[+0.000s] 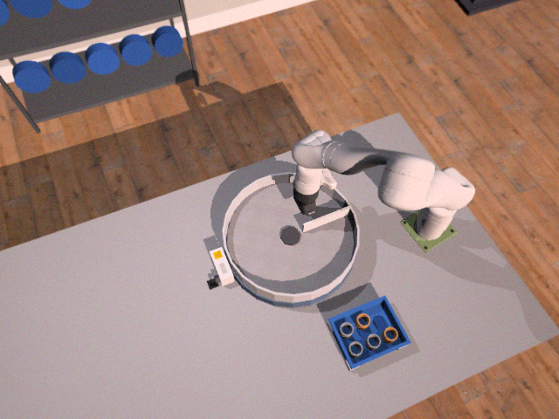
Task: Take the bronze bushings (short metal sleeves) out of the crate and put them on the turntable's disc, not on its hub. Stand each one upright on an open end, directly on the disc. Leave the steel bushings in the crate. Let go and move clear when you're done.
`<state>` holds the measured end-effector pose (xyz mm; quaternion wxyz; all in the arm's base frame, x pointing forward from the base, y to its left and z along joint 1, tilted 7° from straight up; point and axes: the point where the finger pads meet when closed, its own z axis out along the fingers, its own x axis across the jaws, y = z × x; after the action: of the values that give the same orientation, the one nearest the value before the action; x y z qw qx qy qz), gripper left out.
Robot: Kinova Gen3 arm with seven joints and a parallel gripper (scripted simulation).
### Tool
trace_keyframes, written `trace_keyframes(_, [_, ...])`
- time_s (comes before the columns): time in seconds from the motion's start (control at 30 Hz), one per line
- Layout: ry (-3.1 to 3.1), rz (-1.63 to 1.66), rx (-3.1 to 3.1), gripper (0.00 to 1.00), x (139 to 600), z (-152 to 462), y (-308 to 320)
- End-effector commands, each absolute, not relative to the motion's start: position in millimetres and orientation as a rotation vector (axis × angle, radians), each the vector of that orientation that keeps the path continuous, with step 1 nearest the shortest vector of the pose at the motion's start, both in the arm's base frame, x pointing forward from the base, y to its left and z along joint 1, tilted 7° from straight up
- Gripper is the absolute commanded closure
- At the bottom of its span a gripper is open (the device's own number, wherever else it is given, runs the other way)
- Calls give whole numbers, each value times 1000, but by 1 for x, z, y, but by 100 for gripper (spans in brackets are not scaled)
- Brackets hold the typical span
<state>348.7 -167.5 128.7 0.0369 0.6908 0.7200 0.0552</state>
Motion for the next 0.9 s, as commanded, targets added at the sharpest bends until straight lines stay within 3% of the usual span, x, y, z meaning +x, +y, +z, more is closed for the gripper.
trace_keyframes(0.0, [2210,169,2118,100,349,127,-168])
trace_keyframes(0.87, [2210,169,2118,100,347,126,-167])
